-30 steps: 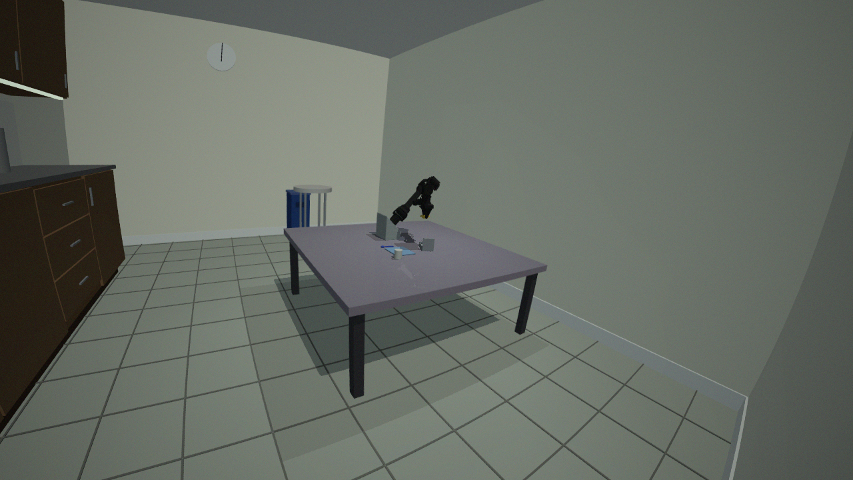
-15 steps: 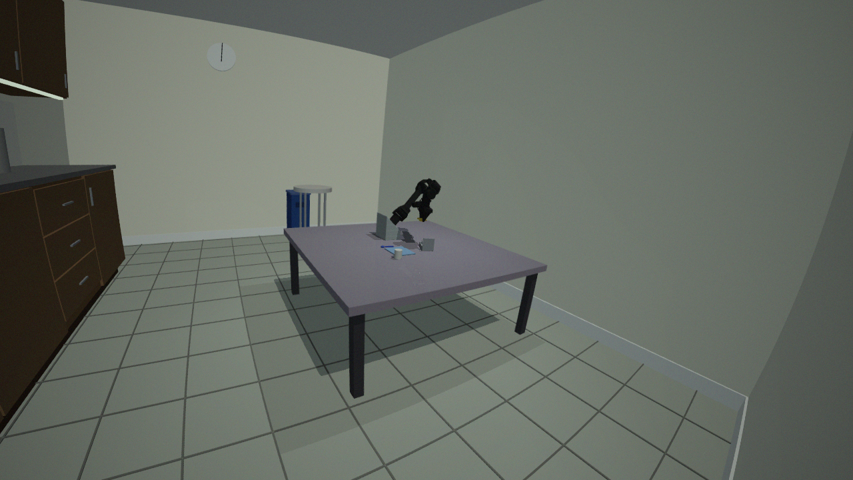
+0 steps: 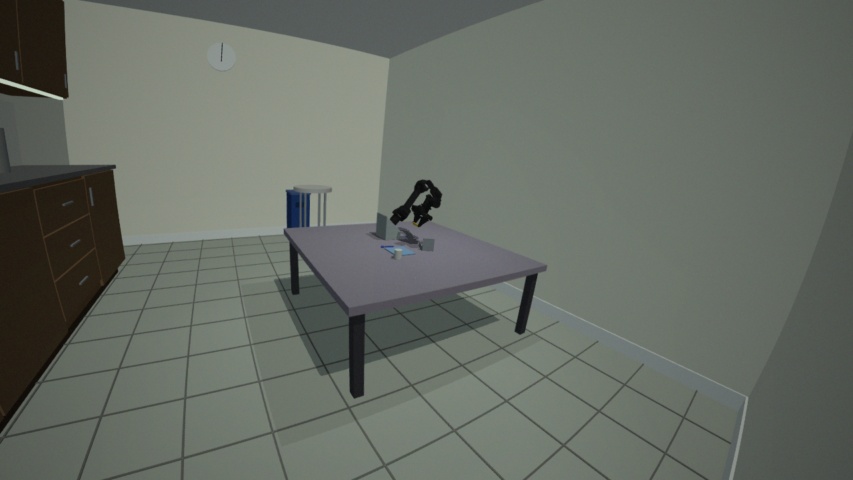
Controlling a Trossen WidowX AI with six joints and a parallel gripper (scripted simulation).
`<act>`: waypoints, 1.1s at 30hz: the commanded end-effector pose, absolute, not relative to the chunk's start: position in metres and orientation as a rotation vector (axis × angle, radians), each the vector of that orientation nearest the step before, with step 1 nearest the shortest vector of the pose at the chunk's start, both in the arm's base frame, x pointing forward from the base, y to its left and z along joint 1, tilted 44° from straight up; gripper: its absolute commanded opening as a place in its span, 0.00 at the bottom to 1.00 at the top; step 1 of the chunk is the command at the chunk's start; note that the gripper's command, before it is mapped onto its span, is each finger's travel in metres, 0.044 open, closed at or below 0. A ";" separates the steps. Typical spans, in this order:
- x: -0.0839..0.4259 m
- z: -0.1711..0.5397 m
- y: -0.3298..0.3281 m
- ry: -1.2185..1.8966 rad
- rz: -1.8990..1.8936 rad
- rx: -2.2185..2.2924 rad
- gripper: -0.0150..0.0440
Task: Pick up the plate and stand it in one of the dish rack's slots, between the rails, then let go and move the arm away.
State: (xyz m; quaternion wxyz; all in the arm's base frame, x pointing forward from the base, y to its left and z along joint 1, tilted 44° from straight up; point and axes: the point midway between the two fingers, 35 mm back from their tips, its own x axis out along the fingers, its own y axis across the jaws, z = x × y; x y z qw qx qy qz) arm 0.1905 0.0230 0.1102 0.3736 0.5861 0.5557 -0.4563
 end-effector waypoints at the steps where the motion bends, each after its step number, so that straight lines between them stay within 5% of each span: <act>1: 0.191 0.101 0.023 1.374 -1.153 1.410 0.25; 33: 0.224 0.065 0.040 0.903 -0.869 0.895 0.25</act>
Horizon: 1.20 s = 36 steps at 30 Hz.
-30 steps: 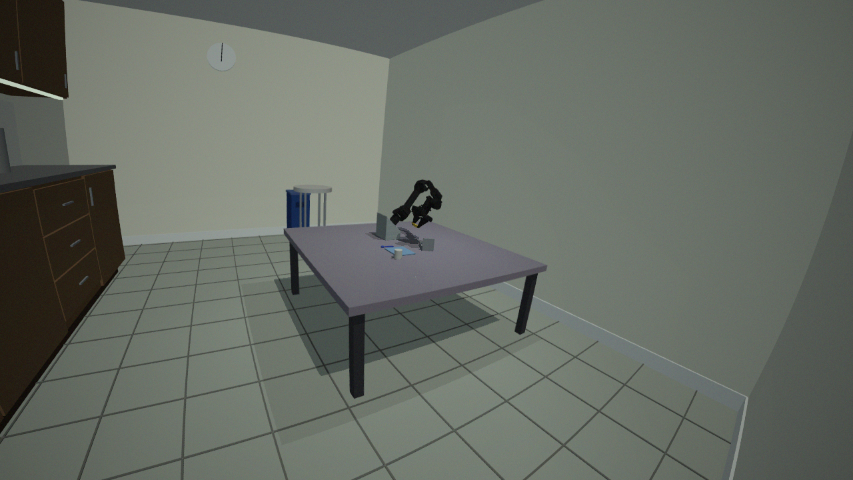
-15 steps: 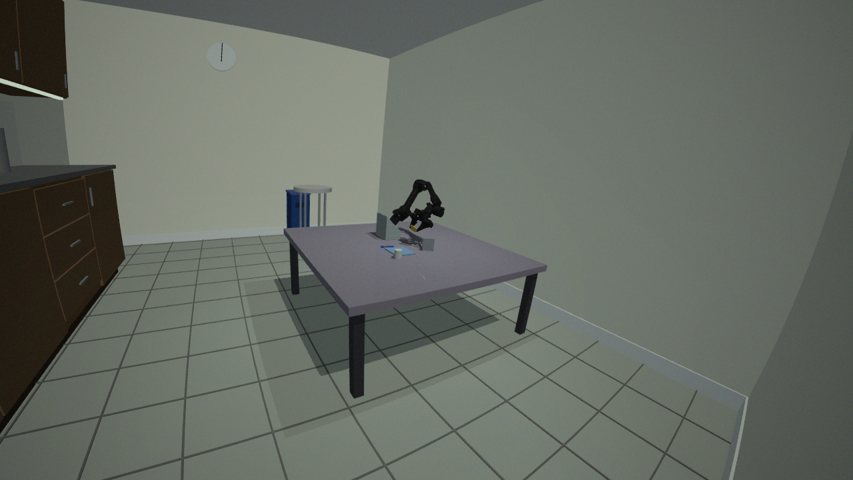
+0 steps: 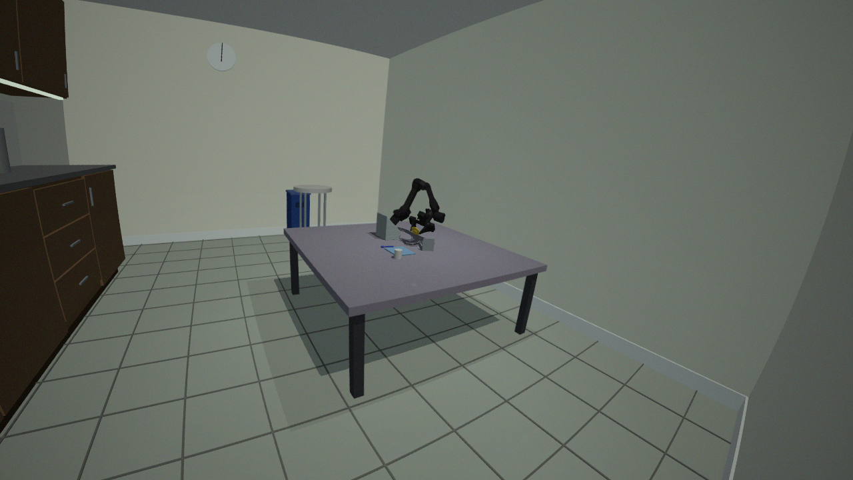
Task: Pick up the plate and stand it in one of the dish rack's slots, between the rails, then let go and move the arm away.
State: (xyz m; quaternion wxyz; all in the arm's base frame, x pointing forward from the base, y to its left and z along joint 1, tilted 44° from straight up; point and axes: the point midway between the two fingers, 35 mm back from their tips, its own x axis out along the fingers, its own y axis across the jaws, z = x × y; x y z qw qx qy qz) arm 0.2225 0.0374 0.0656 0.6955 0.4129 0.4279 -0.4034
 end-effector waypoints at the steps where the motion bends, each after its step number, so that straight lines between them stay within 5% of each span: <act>1: 0.225 0.065 0.041 0.886 -0.858 0.885 0.25; 36: 0.227 0.093 0.090 0.288 -0.469 0.774 0.25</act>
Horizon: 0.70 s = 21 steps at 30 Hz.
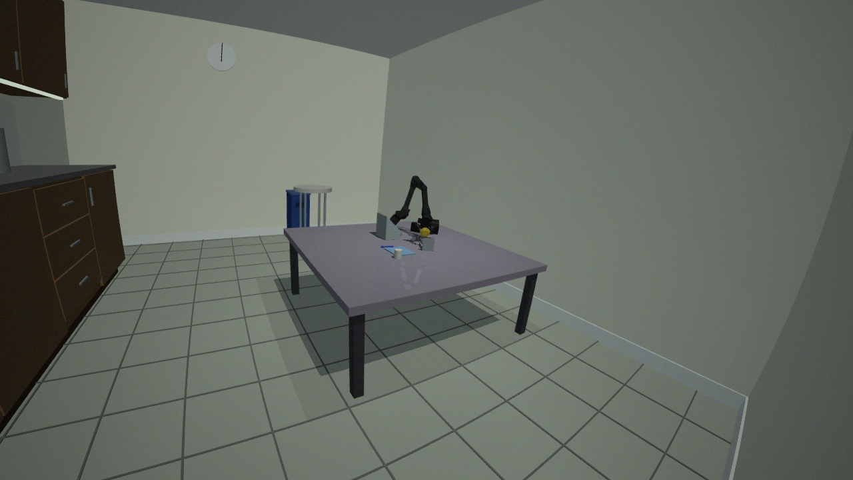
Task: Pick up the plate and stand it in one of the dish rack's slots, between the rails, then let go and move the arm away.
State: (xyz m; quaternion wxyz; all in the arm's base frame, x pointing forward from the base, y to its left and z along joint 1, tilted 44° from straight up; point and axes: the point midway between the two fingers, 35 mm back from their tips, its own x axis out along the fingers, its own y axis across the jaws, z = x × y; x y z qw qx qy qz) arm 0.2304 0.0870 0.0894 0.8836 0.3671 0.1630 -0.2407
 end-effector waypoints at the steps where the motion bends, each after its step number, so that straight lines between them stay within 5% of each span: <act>1: 0.226 0.095 0.091 0.272 -0.459 0.777 0.25; 21: 0.227 0.089 0.102 0.220 -0.423 0.786 0.25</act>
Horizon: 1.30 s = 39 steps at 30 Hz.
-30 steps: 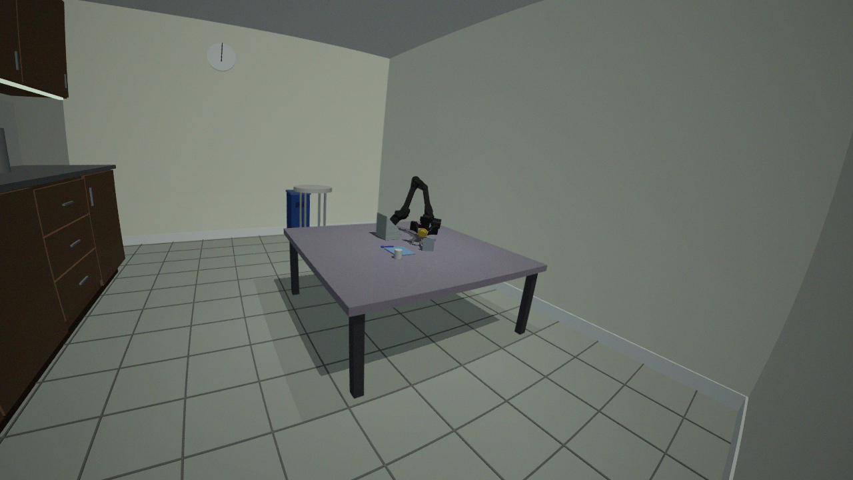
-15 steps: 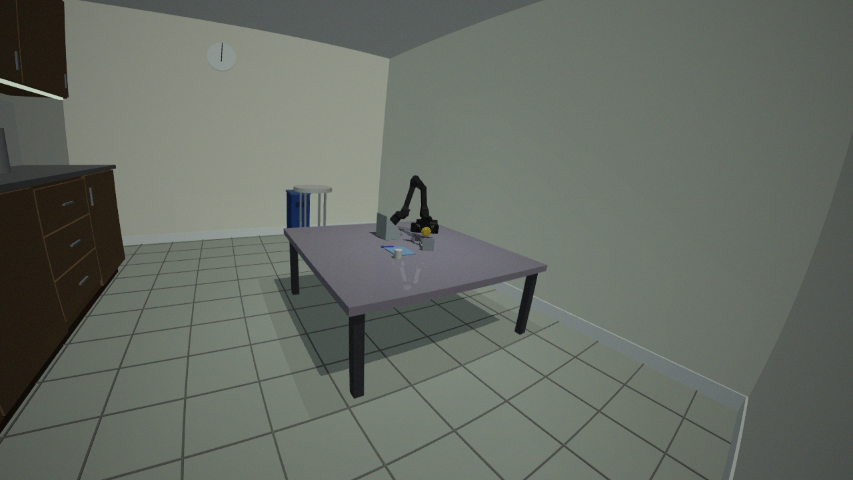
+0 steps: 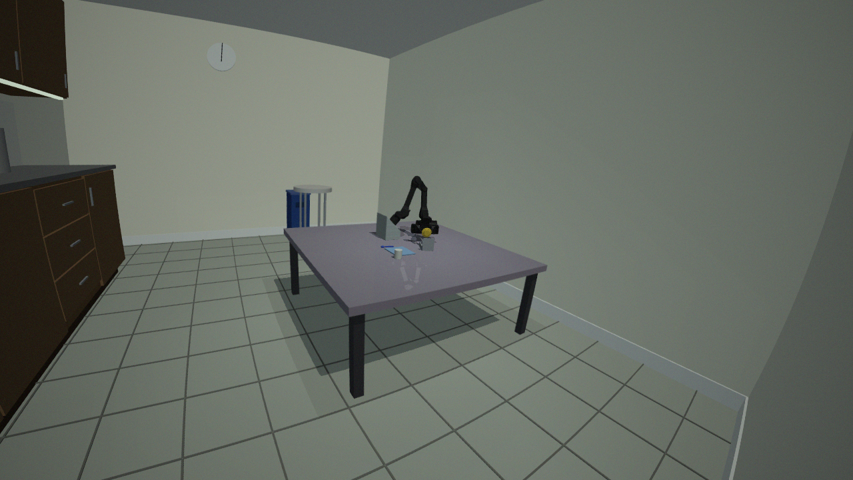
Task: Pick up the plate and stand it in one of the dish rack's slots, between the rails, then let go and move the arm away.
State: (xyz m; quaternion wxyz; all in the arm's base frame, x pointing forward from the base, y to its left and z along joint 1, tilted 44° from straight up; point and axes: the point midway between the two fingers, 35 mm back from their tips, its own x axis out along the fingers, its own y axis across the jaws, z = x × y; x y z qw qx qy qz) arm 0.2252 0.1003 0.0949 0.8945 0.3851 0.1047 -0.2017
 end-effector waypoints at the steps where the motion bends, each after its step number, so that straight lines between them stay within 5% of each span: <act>1: 0.228 0.087 0.103 0.220 -0.423 0.785 0.25; 31: 0.235 0.060 0.120 0.224 -0.417 0.794 0.25; 39: 0.235 0.060 0.120 0.222 -0.417 0.798 0.61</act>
